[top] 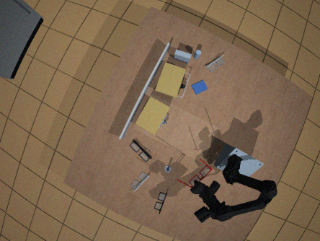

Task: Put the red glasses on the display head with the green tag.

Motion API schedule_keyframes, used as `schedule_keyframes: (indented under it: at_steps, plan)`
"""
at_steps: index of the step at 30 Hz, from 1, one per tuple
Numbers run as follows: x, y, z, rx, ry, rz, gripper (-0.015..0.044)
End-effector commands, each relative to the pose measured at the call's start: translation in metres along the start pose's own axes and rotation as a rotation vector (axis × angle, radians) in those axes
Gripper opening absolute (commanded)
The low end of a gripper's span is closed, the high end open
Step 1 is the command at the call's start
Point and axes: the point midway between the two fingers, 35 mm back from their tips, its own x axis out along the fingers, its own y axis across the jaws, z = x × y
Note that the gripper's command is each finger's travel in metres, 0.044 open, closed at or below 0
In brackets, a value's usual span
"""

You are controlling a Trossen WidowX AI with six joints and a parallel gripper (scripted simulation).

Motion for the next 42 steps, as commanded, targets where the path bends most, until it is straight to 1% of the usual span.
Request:
schedule_keyframes:
  at_steps: [1, 12, 22, 32, 42]
  plan:
    - [0.008, -0.001, -0.001, -0.049, -0.045, -0.028, 0.0000]
    - [0.036, 0.000, 0.003, -0.182, -0.175, -0.142, 0.0000]
    - [0.061, 0.004, 0.010, -0.265, -0.249, -0.275, 0.0000]
    - [0.087, 0.011, 0.021, -0.314, -0.273, -0.421, 0.0000]
    - [0.110, 0.020, 0.036, -0.330, -0.241, -0.559, 0.0000]
